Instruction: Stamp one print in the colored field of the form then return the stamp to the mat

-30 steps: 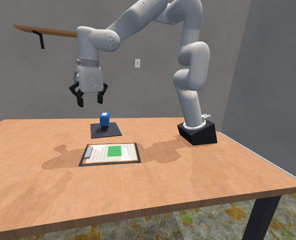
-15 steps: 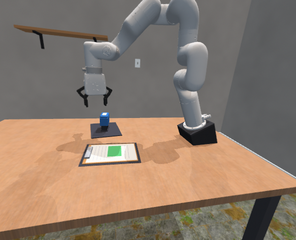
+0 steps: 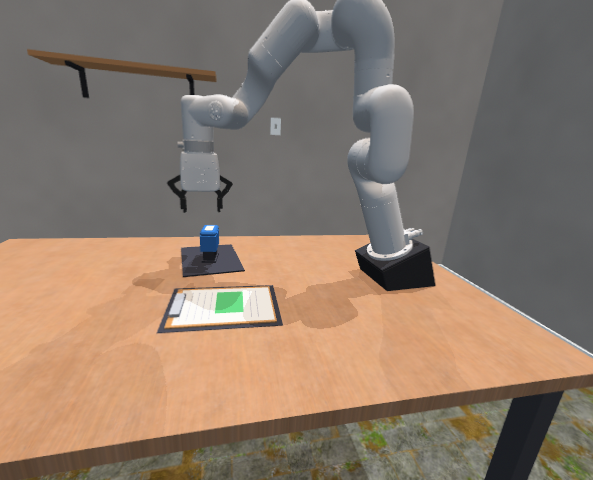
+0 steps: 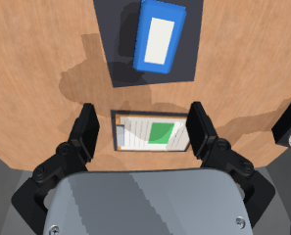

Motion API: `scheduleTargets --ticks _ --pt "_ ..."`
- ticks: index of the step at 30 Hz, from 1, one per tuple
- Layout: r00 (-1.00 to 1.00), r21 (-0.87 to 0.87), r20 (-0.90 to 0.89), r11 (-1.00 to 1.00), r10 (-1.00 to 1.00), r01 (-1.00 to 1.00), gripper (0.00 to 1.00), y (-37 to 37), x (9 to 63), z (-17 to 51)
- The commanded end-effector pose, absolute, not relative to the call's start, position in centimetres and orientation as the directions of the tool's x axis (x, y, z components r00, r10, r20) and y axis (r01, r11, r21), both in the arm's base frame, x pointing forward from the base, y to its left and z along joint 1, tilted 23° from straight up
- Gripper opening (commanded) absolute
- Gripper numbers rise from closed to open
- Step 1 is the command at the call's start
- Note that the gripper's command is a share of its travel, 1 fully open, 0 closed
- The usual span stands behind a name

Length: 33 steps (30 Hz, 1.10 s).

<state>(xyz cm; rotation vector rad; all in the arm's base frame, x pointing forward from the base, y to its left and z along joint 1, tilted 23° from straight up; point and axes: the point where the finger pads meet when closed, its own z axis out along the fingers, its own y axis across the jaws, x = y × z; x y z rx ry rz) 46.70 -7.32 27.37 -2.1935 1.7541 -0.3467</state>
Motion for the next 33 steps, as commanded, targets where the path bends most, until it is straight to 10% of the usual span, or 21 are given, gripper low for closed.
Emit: scheduleTargets --ticks 1,33 --pt "0.163 -0.39 -0.033 -0.137 -0.986 -0.911 1.0 -9.4 46.6 26.9" --pt "0.087 -0.389 -0.066 -0.055 -0.994 -0.92 1.0 -11.8 46.1 26.1"
